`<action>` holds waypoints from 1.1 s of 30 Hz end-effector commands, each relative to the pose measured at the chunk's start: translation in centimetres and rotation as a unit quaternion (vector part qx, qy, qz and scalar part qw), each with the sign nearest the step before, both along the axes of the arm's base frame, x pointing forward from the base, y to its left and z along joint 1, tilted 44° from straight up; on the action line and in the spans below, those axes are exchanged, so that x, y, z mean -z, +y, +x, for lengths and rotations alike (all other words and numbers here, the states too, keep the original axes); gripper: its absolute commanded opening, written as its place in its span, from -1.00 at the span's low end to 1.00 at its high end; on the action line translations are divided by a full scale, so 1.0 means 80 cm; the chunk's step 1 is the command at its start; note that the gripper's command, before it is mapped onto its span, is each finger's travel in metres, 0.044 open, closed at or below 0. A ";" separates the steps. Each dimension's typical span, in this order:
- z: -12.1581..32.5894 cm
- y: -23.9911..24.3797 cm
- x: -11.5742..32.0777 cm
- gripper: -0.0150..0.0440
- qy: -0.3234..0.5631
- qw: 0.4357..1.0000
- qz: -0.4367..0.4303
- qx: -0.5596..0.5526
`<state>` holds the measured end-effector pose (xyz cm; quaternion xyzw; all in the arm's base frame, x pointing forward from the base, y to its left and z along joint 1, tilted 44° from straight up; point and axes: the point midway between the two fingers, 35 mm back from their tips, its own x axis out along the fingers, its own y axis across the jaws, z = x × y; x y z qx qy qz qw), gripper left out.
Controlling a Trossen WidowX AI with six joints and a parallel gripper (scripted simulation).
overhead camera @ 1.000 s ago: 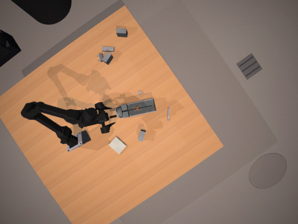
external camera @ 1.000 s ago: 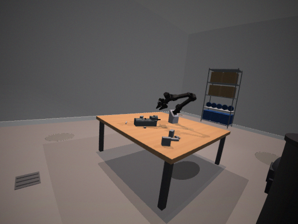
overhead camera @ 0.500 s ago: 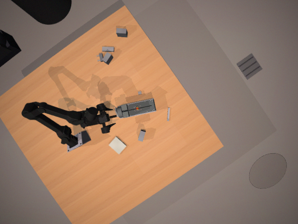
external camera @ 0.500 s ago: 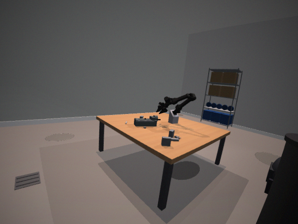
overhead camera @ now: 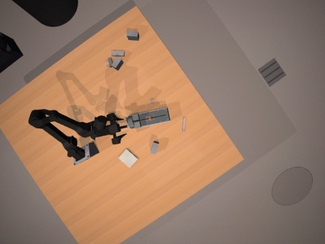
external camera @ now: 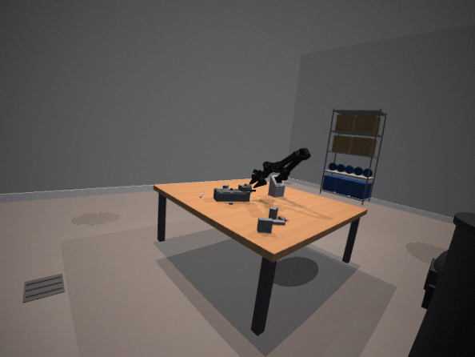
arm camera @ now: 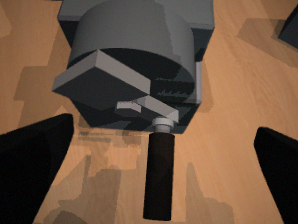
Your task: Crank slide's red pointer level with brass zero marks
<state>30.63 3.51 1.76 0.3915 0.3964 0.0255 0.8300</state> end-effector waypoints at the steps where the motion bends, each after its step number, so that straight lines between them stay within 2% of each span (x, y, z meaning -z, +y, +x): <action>1: 0.000 0.005 0.006 1.00 0.002 1.000 0.001 0.002; 33: -0.002 0.050 0.052 1.00 0.002 1.000 0.002 0.002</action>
